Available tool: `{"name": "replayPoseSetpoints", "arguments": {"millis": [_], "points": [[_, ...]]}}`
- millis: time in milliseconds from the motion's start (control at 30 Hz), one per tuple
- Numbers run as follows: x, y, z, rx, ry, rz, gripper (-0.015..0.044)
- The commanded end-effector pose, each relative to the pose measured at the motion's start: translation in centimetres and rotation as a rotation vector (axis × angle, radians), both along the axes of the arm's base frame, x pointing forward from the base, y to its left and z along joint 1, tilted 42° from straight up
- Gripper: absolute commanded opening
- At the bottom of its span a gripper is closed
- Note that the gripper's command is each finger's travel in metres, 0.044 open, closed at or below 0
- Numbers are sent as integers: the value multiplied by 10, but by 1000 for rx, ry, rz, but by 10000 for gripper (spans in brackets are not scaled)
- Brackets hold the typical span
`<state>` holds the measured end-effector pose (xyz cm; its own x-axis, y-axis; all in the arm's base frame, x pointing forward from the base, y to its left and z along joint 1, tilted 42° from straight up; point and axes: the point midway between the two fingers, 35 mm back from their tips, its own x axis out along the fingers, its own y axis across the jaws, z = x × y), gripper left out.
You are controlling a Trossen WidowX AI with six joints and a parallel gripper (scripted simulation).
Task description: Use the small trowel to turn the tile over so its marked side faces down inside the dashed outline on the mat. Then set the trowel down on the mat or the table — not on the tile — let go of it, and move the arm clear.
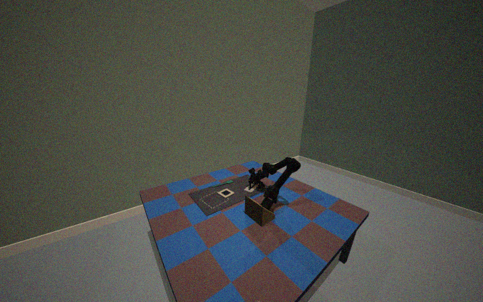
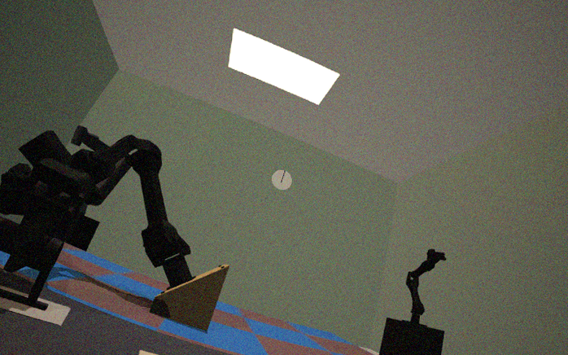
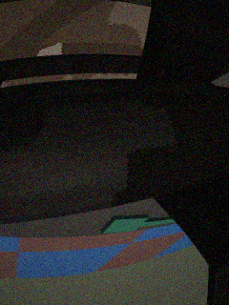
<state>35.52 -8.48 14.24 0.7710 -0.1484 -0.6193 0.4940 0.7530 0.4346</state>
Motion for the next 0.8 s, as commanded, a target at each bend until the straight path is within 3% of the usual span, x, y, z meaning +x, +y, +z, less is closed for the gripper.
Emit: {"name": "replayPoseSetpoints", "arguments": {"millis": [0,500,767], "points": [[0,1,-2,5,4,-1,115],[0,1,-2,5,4,-1,0],[-3,28,29,5,3,-1,0]]}}
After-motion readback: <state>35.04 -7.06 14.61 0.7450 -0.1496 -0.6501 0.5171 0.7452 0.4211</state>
